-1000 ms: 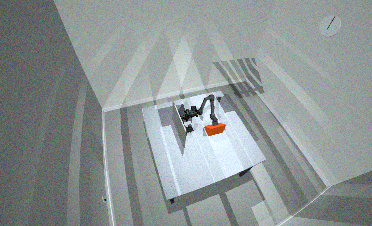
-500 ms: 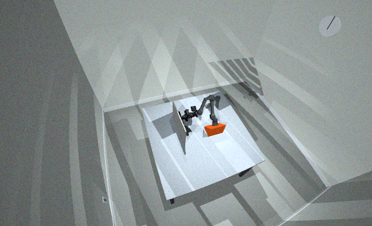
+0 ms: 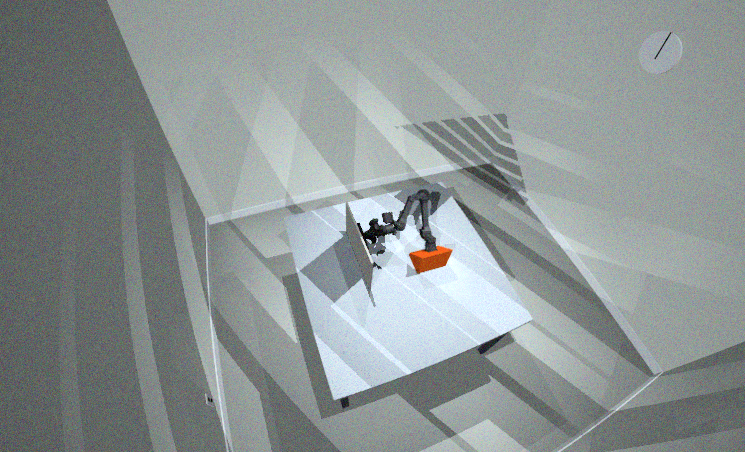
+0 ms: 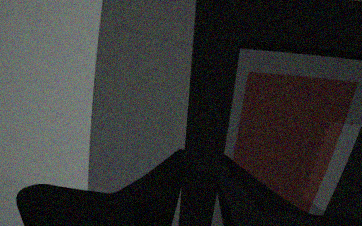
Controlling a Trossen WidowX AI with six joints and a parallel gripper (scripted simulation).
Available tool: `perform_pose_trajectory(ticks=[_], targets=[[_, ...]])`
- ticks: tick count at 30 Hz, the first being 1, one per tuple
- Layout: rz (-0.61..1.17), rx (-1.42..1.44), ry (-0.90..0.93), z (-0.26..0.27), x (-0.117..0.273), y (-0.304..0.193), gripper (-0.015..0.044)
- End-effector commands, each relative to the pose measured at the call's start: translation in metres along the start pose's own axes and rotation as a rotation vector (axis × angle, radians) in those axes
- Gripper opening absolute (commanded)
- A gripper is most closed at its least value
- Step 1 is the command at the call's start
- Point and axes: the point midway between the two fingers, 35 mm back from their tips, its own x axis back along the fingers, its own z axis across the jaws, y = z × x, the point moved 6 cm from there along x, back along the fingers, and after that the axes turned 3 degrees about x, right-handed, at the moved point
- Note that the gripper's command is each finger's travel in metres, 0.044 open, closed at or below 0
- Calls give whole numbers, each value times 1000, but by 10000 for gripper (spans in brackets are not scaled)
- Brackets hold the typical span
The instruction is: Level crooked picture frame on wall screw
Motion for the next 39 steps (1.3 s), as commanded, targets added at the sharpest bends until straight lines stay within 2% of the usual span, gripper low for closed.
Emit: perform_pose_trajectory(ticks=[1, 16, 39], targets=[[-1, 0, -1, 0, 0, 0, 0], [0, -5, 0, -1, 0, 0, 0], [0, -167, 0, -3, 0, 0, 0]])
